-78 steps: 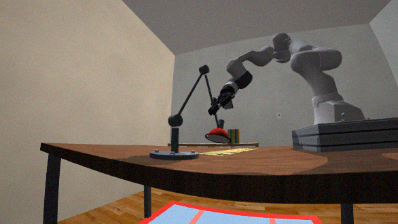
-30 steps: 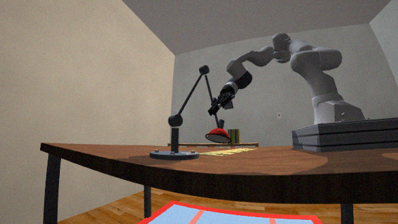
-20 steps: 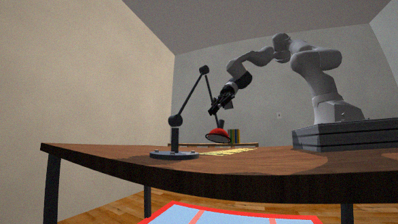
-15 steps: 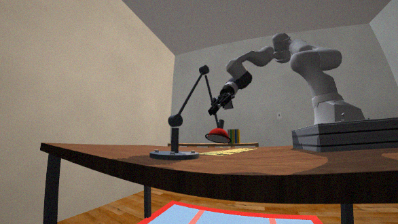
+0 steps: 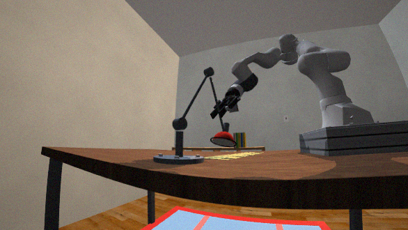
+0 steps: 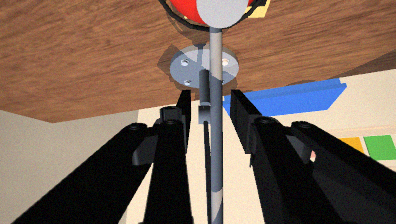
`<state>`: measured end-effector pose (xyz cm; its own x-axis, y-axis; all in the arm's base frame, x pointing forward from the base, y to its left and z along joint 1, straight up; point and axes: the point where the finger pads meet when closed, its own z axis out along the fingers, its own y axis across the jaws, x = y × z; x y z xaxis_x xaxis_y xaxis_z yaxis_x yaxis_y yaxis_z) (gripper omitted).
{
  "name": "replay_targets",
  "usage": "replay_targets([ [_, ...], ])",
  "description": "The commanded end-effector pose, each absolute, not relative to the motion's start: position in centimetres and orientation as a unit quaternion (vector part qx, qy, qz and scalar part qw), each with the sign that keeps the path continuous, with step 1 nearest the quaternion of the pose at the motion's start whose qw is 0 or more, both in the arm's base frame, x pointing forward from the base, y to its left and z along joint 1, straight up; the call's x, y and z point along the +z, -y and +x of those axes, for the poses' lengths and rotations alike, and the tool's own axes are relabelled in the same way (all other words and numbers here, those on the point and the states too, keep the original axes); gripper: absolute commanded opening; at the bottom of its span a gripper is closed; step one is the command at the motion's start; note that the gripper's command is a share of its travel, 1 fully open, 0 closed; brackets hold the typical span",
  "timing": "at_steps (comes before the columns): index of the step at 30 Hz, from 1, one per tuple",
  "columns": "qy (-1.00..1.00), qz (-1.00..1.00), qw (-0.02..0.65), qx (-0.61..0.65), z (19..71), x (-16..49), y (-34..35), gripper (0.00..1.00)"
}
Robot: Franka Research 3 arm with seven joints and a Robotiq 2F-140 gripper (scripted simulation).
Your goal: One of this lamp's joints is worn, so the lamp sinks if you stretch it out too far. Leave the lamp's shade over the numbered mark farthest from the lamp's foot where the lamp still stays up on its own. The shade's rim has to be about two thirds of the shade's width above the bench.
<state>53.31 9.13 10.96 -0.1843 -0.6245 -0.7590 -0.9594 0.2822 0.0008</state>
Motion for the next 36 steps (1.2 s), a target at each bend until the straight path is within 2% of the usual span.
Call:
replay_targets([
  [1, -0.728, -0.544, 0.335, 0.248, 53.47, 10.98, -8.85, 1.0],
  [36, -0.727, -0.544, 0.333, 0.252, 53.14, 10.87, -9.24, 1.0],
])
